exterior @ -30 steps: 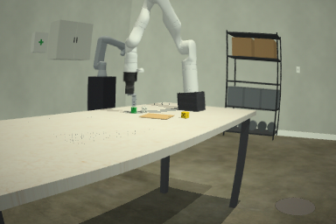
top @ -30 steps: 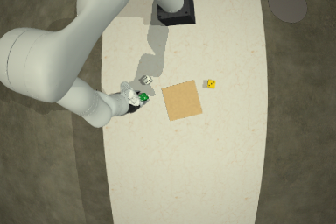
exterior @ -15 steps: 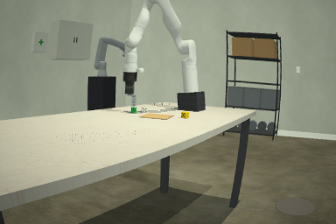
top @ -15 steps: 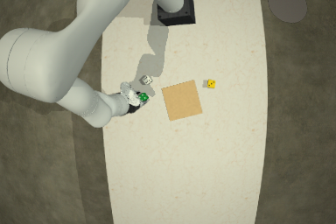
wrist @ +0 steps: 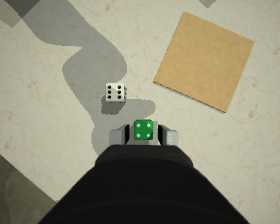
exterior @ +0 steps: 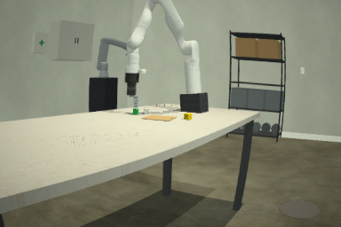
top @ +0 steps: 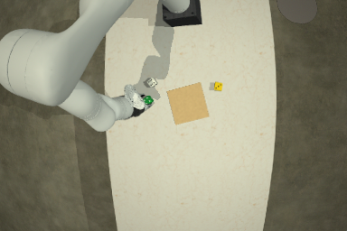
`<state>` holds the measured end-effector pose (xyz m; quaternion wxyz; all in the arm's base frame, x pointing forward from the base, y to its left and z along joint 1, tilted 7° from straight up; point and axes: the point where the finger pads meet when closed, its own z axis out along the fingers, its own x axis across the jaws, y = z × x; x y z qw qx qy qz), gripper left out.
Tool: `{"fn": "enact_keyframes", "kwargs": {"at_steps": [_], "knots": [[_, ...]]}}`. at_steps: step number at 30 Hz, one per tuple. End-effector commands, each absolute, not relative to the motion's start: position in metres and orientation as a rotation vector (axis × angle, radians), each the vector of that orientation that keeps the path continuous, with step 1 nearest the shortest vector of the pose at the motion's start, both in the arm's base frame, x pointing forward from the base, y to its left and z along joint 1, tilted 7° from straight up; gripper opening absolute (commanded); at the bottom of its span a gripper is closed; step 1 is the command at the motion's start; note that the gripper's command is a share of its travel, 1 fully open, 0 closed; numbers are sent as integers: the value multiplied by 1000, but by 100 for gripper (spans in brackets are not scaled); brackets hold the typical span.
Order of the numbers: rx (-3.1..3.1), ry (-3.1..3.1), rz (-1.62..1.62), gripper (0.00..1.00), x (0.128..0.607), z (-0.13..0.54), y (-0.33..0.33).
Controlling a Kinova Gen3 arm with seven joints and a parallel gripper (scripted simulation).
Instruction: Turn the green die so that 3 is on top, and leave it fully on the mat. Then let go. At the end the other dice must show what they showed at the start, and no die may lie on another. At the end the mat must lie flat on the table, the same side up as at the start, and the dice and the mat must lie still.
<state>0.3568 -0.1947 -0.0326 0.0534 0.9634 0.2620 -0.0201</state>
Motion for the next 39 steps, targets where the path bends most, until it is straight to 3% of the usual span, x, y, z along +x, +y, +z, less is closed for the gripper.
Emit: {"fn": "enact_keyframes", "kwargs": {"at_steps": [1,39], "knots": [[2925,801,-58,87,359,-33,-194],[2925,801,-58,87,359,-65,-198]]}}
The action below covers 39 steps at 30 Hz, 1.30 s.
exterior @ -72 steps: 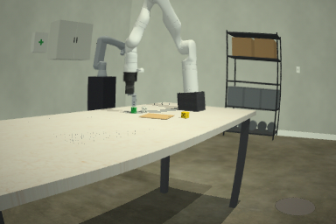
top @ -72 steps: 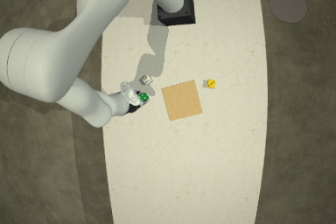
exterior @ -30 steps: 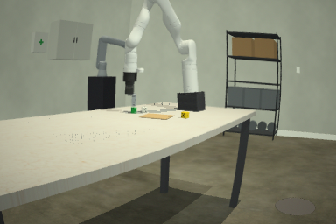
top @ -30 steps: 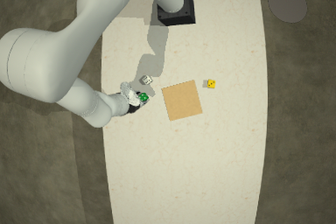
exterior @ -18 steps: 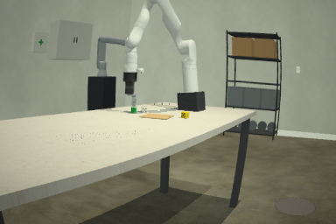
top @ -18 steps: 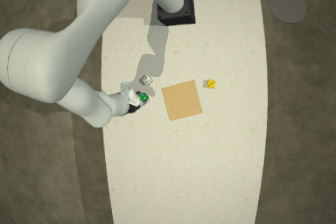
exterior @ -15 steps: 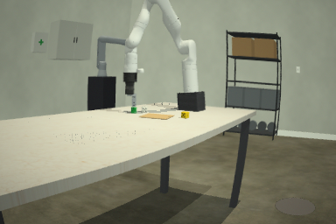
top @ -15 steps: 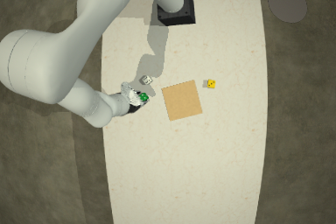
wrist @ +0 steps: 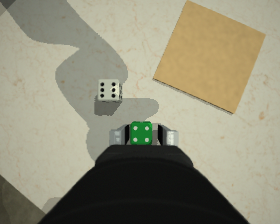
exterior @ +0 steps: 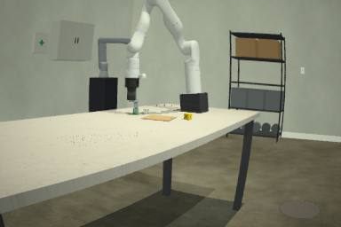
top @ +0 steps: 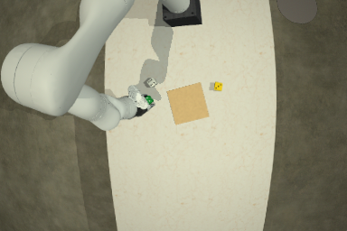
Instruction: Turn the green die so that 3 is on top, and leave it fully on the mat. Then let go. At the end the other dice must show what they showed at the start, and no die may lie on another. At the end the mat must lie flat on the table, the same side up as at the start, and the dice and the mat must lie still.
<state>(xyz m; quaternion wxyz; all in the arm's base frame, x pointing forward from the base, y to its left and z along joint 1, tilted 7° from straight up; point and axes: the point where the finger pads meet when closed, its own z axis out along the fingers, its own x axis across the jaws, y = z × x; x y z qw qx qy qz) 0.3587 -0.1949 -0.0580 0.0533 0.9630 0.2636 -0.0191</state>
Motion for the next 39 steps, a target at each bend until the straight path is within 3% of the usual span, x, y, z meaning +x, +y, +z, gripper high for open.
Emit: {"fn": "enact_keyframes", "kwargs": {"at_steps": [1,39], "knots": [[2925,801,-58,87,359,-66,-198],[2925,801,-58,87,358,-69,-198]]}}
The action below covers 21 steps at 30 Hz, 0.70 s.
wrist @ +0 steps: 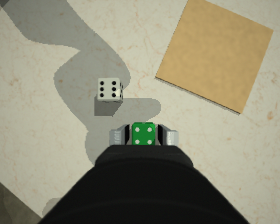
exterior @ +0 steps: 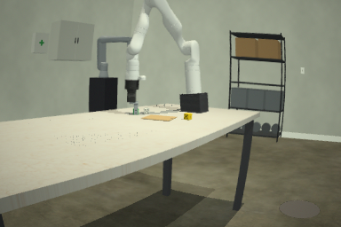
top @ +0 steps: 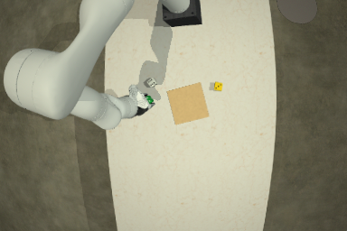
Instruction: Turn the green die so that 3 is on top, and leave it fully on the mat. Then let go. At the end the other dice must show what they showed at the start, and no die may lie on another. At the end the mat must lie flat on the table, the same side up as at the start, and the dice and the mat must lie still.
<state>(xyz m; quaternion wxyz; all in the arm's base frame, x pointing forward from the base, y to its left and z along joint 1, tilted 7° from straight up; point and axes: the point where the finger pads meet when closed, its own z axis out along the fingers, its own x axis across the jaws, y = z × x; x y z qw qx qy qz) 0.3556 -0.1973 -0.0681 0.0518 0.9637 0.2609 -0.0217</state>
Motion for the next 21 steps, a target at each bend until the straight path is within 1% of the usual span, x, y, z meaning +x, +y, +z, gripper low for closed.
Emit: {"fn": "enact_keyframes", "kwargs": {"at_steps": [1,5,6,21], "knots": [[2925,801,-58,87,358,-69,-198],[2925,801,-58,87,358,-69,-198],[2925,801,-58,57,358,-69,-198],[2925,801,-58,57,358,-69,-198]]}}
